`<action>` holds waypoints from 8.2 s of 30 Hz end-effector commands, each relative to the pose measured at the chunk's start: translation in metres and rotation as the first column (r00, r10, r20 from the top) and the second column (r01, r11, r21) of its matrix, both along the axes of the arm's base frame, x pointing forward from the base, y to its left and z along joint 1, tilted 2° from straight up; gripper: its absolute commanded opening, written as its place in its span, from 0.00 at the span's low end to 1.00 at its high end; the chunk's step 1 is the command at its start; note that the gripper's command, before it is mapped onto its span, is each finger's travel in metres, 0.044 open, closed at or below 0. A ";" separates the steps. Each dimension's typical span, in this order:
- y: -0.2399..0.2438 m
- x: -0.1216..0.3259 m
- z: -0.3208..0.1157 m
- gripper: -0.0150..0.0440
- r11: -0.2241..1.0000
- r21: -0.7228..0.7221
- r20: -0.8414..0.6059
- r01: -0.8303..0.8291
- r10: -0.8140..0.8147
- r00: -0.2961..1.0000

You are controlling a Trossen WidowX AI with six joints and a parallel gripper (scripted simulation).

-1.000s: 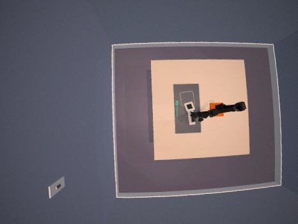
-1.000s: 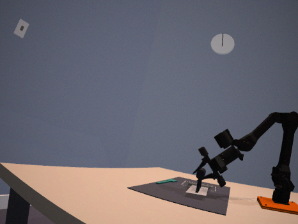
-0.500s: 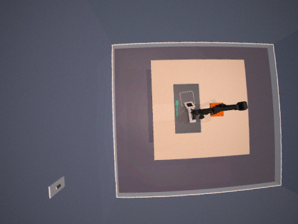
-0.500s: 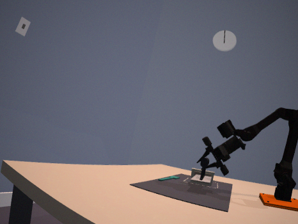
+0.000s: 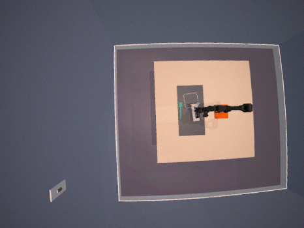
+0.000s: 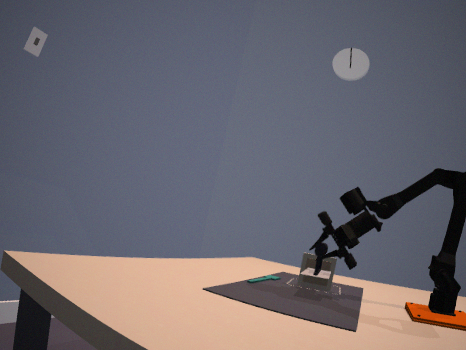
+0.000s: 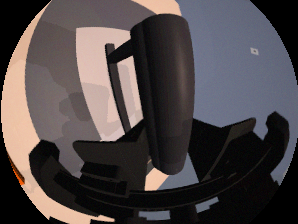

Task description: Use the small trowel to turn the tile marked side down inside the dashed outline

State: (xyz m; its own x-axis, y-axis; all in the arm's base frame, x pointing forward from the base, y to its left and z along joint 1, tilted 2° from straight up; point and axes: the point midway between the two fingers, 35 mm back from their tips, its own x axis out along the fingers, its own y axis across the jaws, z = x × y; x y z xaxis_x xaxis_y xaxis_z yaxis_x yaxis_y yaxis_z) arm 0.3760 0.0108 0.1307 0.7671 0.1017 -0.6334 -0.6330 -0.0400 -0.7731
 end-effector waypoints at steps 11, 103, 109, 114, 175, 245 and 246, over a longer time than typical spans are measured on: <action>-0.002 0.005 0.009 0.25 1.000 -0.001 0.017 -0.003 0.003 1.000; -0.206 0.078 0.004 0.25 0.997 0.051 -0.057 0.051 -0.048 0.997; -0.240 0.076 -0.002 0.25 0.999 0.036 -0.045 0.037 -0.035 0.998; -0.286 0.067 -0.011 0.25 1.000 0.013 -0.023 0.018 -0.018 1.000; -0.334 0.043 -0.067 0.25 1.000 -0.025 0.019 -0.002 0.003 1.000; 0.086 0.097 -0.012 0.25 0.733 -0.035 0.030 -0.679 0.680 0.732; 0.095 0.093 -0.012 0.25 0.720 -0.035 0.032 -0.693 0.694 0.720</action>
State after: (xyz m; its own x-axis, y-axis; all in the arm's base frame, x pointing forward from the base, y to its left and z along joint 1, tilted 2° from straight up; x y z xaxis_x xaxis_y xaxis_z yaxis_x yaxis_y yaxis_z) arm 0.4788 0.0821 0.1147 0.5303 0.5774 -0.6208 -0.4208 -0.4565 -0.7839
